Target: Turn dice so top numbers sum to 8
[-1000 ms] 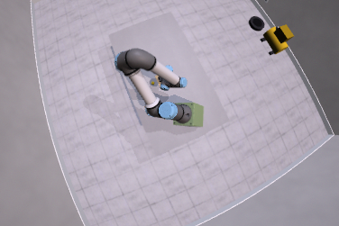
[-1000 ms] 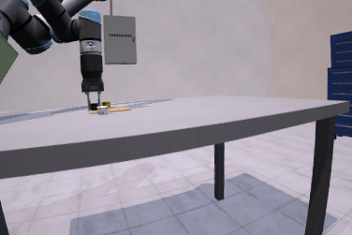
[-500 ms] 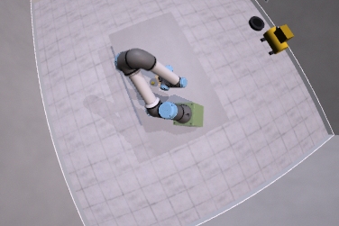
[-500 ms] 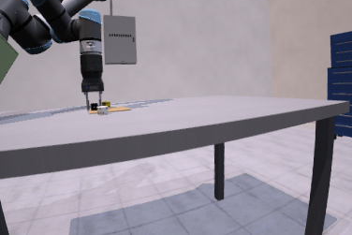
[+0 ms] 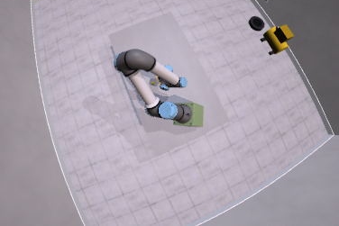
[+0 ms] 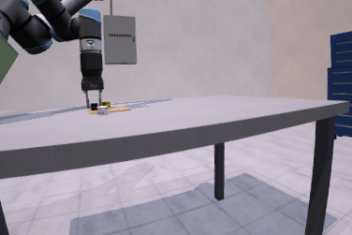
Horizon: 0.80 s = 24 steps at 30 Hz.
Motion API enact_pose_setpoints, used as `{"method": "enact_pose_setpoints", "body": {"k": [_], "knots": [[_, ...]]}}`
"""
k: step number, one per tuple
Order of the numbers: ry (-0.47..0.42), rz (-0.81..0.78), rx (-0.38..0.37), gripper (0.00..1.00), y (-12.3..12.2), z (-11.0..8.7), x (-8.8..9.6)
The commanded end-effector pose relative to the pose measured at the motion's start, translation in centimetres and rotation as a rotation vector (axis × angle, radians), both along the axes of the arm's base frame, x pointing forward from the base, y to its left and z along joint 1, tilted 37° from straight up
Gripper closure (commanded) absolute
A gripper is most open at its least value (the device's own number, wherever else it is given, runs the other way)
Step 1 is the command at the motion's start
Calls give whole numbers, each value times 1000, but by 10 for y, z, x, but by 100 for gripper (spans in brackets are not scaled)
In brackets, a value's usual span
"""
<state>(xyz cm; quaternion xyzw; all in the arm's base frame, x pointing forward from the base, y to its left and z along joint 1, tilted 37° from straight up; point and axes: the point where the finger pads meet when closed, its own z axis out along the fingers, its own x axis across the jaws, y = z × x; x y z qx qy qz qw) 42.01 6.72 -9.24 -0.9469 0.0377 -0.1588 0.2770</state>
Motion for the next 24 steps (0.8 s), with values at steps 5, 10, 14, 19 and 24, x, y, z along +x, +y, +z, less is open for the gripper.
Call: {"method": "enact_pose_setpoints", "body": {"k": [5,10,14,19,24], "knots": [[-1,0,0,21,-8,13,-5],[-1,0,0,21,-17,25,-10],[-1,0,0,21,-23,36,-14],[-1,0,0,21,-28,44,-17],[-1,0,0,21,-36,55,-22]]}}
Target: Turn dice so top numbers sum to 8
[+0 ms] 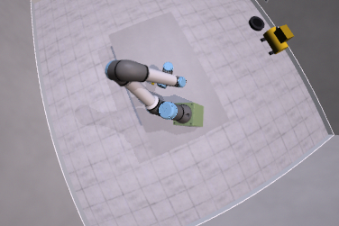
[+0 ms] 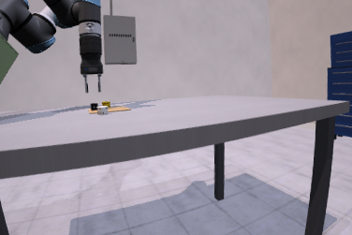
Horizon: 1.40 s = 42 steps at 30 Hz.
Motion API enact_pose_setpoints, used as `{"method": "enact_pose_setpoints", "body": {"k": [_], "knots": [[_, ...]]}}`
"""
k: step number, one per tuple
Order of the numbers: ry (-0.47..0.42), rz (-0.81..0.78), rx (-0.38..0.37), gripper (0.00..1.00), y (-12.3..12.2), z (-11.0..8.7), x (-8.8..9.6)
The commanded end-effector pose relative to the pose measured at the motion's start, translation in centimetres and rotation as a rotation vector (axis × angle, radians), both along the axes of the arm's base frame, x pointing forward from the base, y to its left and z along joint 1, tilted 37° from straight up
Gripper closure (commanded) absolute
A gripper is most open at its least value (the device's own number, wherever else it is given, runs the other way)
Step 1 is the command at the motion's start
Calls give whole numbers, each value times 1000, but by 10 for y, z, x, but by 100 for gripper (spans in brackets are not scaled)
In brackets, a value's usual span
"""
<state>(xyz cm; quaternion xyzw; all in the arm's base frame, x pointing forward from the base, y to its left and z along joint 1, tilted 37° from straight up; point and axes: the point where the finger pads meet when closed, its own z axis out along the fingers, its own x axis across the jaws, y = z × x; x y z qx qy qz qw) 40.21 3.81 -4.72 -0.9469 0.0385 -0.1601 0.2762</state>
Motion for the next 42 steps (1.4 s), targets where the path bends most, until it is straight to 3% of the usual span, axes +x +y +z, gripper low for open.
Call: {"method": "enact_pose_setpoints", "body": {"k": [1,17,18,42], "knots": [[1,2,1,21,-8,12,-5],[1,2,1,21,-14,22,-9],[1,2,1,0,-14,22,-9],[-5,12,-3,0,-16,21,-8]]}}
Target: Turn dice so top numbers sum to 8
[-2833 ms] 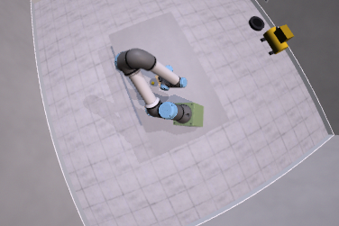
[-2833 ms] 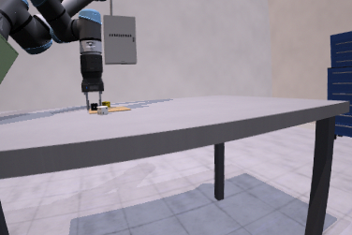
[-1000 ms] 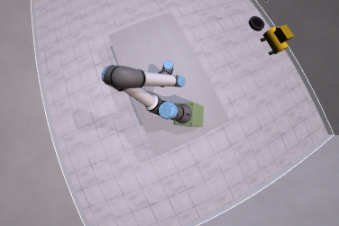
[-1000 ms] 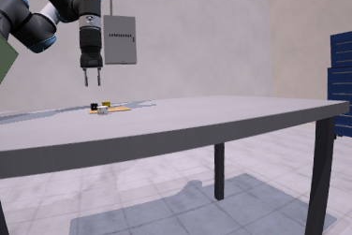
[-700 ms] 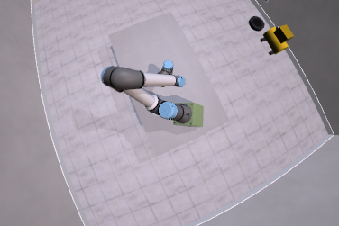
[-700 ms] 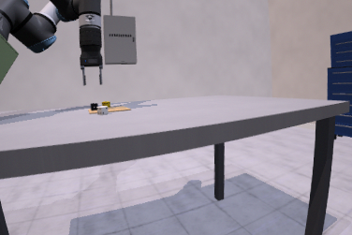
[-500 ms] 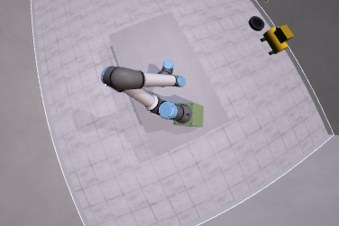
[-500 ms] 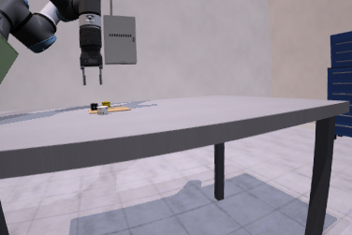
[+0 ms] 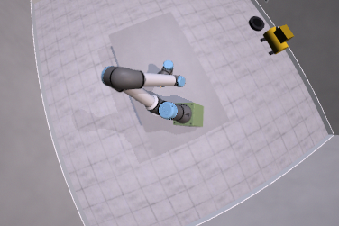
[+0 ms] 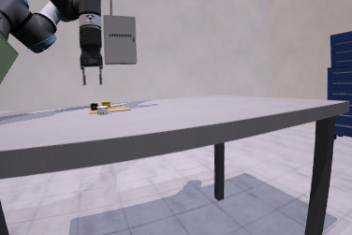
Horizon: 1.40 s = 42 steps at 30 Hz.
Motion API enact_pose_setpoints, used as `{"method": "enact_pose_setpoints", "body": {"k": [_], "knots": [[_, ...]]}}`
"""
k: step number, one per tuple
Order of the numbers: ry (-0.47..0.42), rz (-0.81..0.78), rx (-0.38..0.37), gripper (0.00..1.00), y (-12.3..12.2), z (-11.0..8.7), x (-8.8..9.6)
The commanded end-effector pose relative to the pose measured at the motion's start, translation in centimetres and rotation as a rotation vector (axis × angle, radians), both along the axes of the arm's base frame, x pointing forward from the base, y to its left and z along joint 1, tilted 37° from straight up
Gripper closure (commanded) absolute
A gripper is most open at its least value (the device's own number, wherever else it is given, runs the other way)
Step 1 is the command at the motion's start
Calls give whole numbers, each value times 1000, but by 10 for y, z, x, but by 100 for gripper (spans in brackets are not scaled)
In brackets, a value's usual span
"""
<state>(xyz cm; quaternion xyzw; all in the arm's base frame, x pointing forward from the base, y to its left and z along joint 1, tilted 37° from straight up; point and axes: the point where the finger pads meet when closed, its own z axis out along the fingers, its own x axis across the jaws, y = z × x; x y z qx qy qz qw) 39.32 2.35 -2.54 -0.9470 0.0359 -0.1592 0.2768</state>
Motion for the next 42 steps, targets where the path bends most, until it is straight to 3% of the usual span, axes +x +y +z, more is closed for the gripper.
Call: {"method": "enact_pose_setpoints", "body": {"k": [1,7,16,24,29,30,42], "knots": [[-5,7,-4,0,-2,-1,1],[-68,104,-43,0,-21,-11,9],[-216,335,-137,0,-67,-42,24],[-290,450,-183,0,-91,-60,30],[-302,468,-190,0,-94,-63,30],[-302,468,-190,21,-94,-63,30],[-302,468,-190,21,-94,-63,30]]}}
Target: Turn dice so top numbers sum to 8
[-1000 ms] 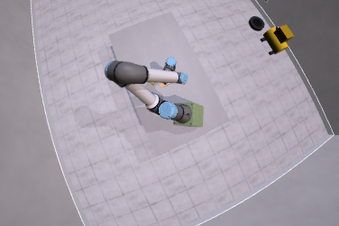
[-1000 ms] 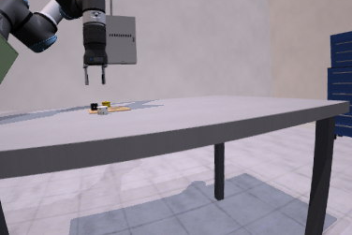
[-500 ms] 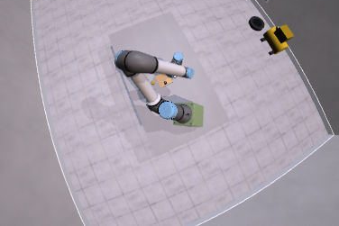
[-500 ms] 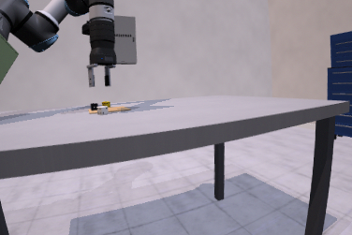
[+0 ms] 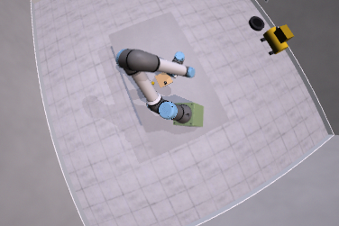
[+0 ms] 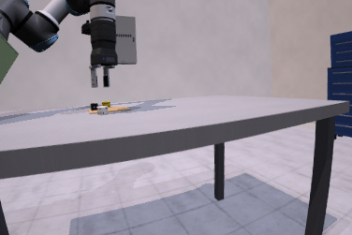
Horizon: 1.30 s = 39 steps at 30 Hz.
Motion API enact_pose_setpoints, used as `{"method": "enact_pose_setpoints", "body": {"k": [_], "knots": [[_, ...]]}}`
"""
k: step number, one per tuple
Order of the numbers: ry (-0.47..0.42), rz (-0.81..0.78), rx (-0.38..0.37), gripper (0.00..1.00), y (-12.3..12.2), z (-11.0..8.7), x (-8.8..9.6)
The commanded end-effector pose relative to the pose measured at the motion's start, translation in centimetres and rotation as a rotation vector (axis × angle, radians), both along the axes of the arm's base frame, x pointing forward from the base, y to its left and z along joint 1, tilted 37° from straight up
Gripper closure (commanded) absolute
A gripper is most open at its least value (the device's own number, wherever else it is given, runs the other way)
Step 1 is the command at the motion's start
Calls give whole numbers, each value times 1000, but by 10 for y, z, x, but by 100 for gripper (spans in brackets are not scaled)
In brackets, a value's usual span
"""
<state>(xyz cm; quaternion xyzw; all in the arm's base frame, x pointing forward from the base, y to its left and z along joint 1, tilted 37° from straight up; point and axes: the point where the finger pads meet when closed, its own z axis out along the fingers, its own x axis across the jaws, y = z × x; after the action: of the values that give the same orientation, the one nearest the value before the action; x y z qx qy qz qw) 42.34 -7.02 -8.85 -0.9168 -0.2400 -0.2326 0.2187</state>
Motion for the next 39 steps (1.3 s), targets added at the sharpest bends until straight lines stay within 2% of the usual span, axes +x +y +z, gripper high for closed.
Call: {"method": "enact_pose_setpoints", "body": {"k": [1,39], "knots": [[-1,0,-1,21,-1,0,0],[-1,0,-1,21,3,-5,2]]}}
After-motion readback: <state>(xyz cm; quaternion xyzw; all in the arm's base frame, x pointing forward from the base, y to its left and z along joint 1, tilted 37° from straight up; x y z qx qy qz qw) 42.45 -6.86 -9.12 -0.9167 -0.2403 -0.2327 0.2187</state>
